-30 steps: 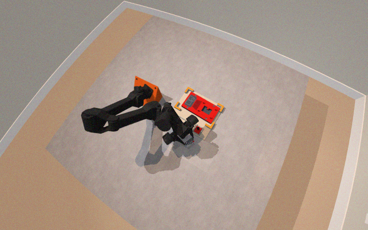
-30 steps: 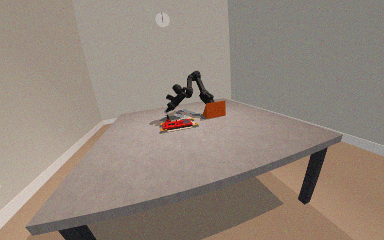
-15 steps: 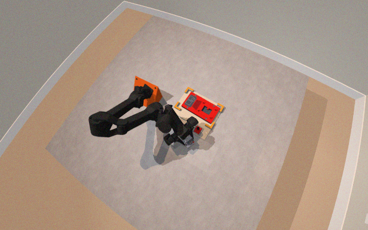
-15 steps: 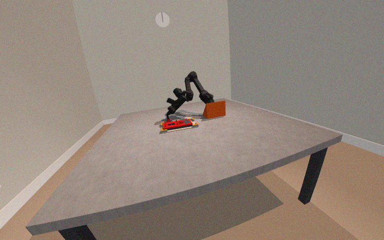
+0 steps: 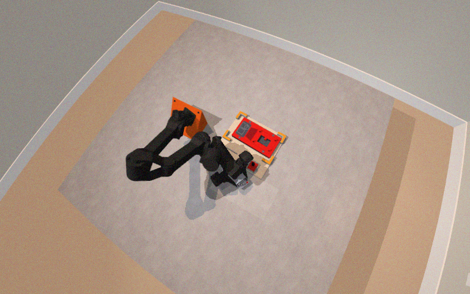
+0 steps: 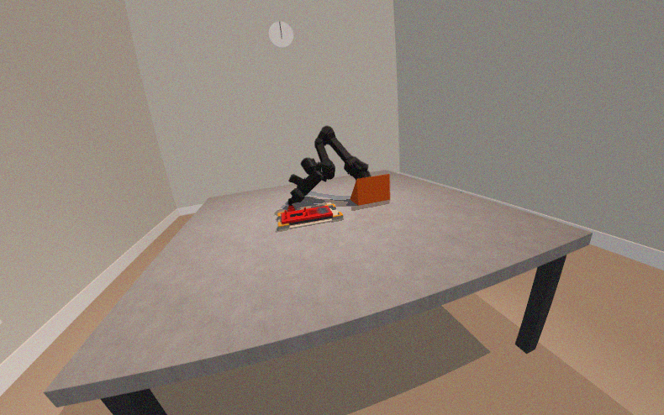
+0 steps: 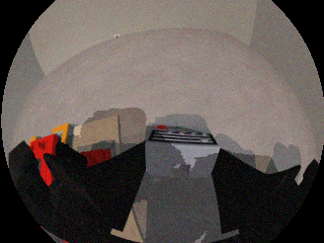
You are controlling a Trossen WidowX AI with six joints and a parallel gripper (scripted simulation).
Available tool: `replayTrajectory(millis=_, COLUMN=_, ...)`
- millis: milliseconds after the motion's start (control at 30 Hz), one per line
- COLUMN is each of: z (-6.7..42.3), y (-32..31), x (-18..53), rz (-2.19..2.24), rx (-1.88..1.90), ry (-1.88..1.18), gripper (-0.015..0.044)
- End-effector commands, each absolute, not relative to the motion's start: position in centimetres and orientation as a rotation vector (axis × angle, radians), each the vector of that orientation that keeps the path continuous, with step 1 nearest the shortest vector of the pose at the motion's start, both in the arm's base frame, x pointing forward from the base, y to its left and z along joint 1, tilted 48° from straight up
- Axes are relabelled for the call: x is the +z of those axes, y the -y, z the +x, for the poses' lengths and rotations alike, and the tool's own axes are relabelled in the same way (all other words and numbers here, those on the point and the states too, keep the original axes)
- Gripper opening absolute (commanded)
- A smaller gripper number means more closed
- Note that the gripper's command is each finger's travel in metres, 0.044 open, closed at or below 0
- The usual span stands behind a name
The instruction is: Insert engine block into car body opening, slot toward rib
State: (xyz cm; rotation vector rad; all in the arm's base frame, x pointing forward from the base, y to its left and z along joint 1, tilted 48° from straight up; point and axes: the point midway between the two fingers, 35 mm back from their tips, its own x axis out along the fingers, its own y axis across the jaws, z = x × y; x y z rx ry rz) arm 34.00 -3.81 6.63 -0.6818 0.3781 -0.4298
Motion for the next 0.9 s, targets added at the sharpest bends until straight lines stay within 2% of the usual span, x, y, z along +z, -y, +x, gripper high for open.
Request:
replayTrajectory(millis=0, z=33.88, y=4.16, x=6.17, rz=-0.69, rx=-0.43, ry=-0.399, gripper=0.0)
replayTrajectory(millis=567, z=34.0, y=3.81, x=6.62, rz=-0.682, rx=-0.429, ry=-0.378, gripper=0.044)
replayTrajectory(millis=867, z=33.45, y=3.35, x=6.87, rz=-0.686, rx=-0.43, ry=-0.391, gripper=0.044)
